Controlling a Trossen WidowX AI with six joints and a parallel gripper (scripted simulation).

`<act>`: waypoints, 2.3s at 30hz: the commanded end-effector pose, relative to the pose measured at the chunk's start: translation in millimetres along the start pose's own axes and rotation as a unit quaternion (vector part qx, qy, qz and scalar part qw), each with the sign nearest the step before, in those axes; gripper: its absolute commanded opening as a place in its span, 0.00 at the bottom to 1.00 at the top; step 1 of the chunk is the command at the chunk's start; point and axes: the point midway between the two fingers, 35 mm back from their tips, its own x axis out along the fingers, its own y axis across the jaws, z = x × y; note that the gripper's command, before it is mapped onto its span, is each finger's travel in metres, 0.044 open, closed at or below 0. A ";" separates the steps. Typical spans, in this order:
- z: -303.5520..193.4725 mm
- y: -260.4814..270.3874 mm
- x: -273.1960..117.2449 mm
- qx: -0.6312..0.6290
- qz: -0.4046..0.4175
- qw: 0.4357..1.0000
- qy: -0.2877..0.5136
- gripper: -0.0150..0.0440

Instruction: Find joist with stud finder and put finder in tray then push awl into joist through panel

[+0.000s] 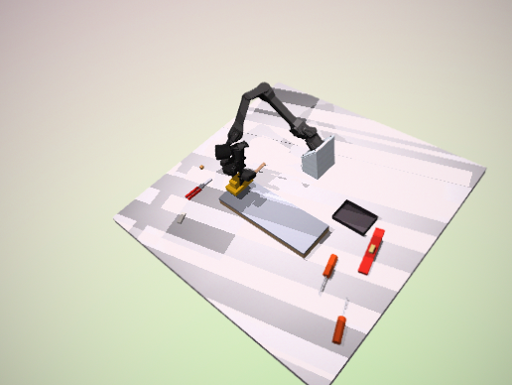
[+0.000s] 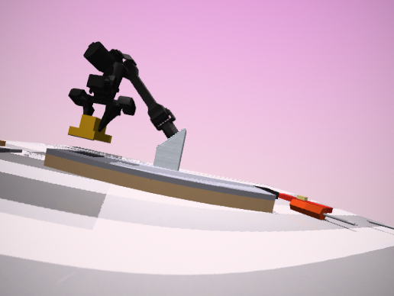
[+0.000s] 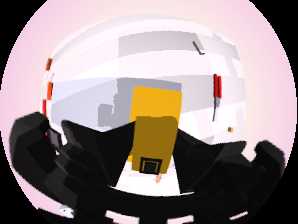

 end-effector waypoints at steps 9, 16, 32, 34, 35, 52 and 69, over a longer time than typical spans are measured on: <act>-6.4 1.2 22.0 -0.004 0.002 1.000 -0.002 0.25; -8.9 1.1 30.7 -0.004 0.002 1.000 -0.002 0.25; -11.2 15.7 37.6 -0.004 0.002 1.000 -0.002 0.25; -11.3 20.3 37.6 -0.004 0.002 1.000 -0.002 0.25; -11.3 22.5 37.6 -0.004 0.002 1.000 -0.002 0.25; -11.9 61.2 37.6 -0.004 0.003 1.000 -0.002 0.25; -12.4 99.8 37.4 -0.004 0.004 1.000 -0.002 0.25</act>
